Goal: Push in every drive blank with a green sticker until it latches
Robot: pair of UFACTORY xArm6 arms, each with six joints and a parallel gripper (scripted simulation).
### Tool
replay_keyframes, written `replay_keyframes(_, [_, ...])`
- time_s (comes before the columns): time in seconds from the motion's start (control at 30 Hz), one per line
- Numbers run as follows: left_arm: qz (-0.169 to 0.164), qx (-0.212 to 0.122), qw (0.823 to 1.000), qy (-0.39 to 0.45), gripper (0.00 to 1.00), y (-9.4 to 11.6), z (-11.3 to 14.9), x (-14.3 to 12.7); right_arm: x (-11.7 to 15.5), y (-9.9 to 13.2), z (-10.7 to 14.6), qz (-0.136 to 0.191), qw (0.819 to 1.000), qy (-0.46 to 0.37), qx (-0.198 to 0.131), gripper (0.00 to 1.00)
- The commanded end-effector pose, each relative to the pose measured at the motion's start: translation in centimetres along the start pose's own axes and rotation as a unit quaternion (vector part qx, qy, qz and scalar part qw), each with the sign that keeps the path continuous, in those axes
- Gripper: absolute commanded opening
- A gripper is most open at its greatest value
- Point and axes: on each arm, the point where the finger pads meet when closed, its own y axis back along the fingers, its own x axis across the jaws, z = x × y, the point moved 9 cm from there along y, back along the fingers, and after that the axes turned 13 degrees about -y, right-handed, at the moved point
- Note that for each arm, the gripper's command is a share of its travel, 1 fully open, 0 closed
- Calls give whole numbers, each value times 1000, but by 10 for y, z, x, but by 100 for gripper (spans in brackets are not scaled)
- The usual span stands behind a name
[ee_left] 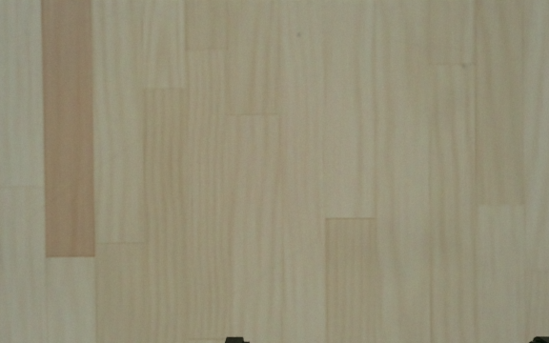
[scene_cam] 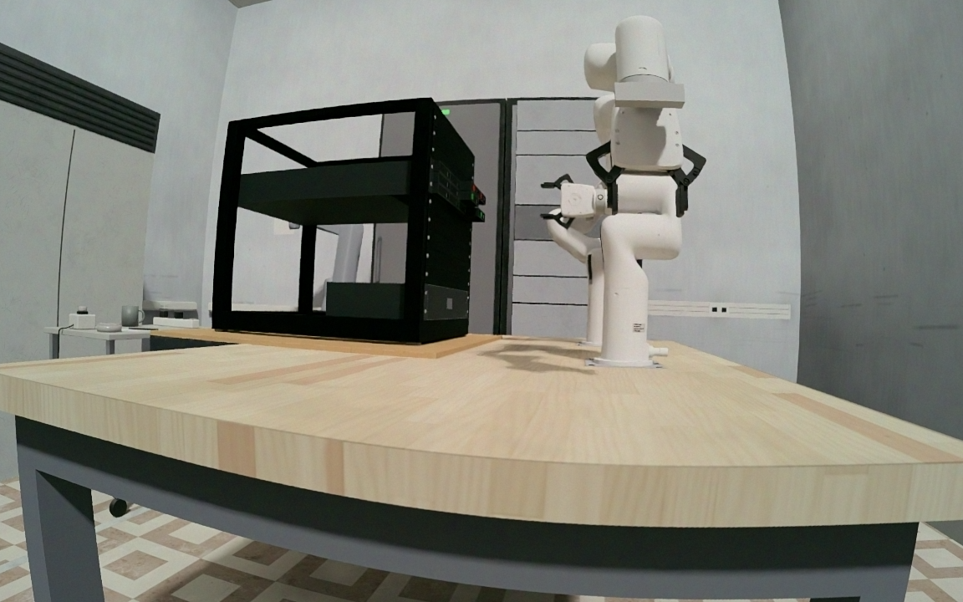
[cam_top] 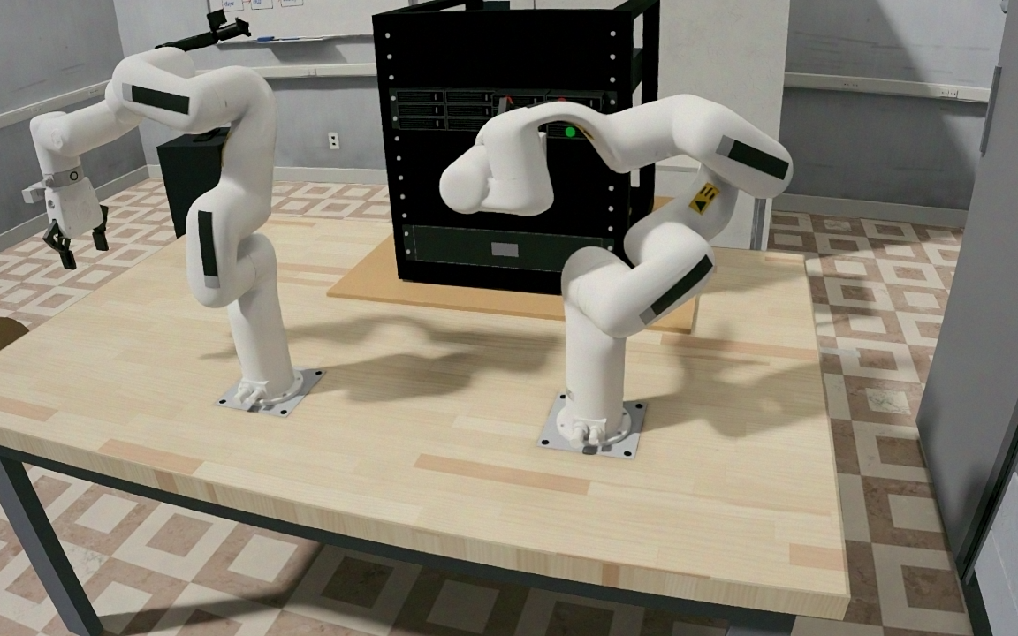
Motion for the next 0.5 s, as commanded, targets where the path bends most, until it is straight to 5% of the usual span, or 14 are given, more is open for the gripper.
replay_keyframes(0.0, [0, 2, 1000, 0, 100, 1, 0, 0, -1, 0, 0, 0, 1000, -1, 0, 100])
replay_keyframes(0.47, [0, 2, 1000, 0, 100, 1, 0, 0, 1, -4, 4, 0, 1000, -1, -1, 100])
